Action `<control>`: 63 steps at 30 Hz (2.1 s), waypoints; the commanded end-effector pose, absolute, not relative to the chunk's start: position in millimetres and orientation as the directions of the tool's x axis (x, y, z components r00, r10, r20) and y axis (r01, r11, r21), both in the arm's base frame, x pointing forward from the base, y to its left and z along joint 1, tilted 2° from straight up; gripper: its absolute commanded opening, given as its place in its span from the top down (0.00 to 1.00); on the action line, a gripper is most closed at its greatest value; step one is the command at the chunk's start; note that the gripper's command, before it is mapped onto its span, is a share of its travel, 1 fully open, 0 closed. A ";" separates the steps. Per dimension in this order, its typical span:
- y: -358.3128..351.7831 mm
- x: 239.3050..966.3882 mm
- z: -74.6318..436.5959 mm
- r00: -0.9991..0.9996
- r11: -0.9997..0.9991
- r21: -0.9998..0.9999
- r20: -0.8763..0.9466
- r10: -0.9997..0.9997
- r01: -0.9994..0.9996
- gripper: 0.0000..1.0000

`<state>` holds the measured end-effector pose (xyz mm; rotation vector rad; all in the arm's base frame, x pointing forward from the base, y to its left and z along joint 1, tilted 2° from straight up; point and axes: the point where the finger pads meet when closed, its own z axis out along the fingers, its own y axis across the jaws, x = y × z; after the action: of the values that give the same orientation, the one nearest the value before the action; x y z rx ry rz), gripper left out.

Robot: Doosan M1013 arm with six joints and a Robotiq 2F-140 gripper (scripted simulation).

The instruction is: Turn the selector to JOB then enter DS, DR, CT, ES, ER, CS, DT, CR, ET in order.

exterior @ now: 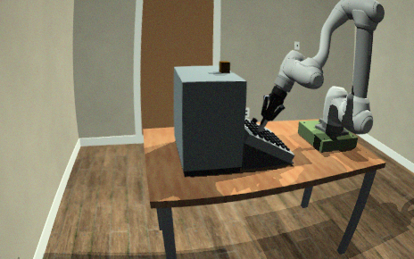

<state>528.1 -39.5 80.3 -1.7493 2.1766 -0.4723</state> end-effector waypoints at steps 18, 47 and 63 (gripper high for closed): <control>-38.7 522.7 91.4 -0.208 0.201 -0.438 -0.033 -0.978 -0.876 1.00; -30.8 517.0 114.9 -0.208 0.201 -0.438 -0.033 -0.978 -0.876 1.00; 22.4 556.3 129.8 -0.208 0.201 -0.438 -0.033 -0.978 -0.876 1.00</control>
<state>556.1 20.8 130.5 -1.7458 2.1789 -0.4736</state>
